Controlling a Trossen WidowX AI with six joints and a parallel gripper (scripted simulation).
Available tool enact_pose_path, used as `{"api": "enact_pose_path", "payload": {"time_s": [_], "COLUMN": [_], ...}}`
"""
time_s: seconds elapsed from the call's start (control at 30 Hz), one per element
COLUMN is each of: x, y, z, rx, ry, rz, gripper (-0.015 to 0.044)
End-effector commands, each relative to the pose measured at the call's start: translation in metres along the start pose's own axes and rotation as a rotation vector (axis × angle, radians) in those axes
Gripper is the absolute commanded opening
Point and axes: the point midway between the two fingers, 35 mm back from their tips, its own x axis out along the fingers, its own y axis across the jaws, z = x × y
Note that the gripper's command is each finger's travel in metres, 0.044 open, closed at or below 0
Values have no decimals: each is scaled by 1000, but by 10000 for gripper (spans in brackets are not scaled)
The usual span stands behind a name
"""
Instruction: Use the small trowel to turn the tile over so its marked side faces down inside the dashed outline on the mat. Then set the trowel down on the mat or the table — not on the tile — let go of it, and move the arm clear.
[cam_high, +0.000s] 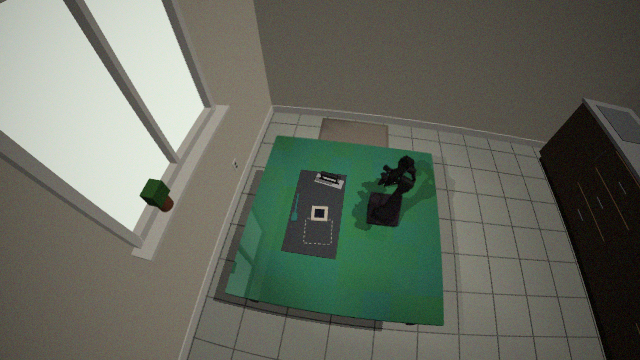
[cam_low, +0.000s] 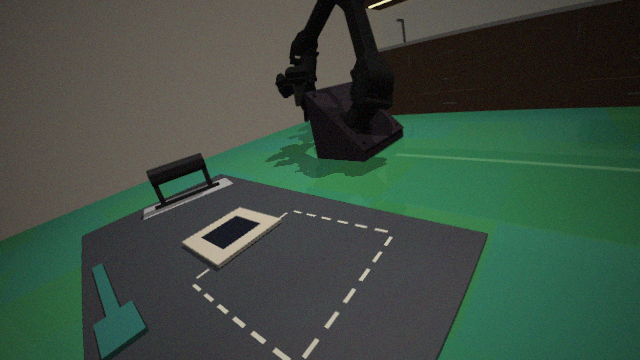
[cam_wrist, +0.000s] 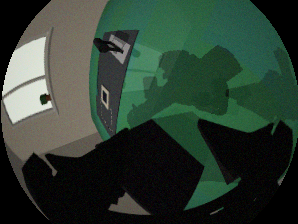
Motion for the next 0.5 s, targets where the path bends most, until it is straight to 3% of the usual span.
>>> {"api": "enact_pose_path", "payload": {"time_s": [0.0,0.33,0.47], "x": [0,0,0], "y": [0,0,0], "z": [0,0,0], "rx": [0,0,0], "ry": [0,0,0], "rz": [0,-1,-1], "gripper": [374,111,100]}}
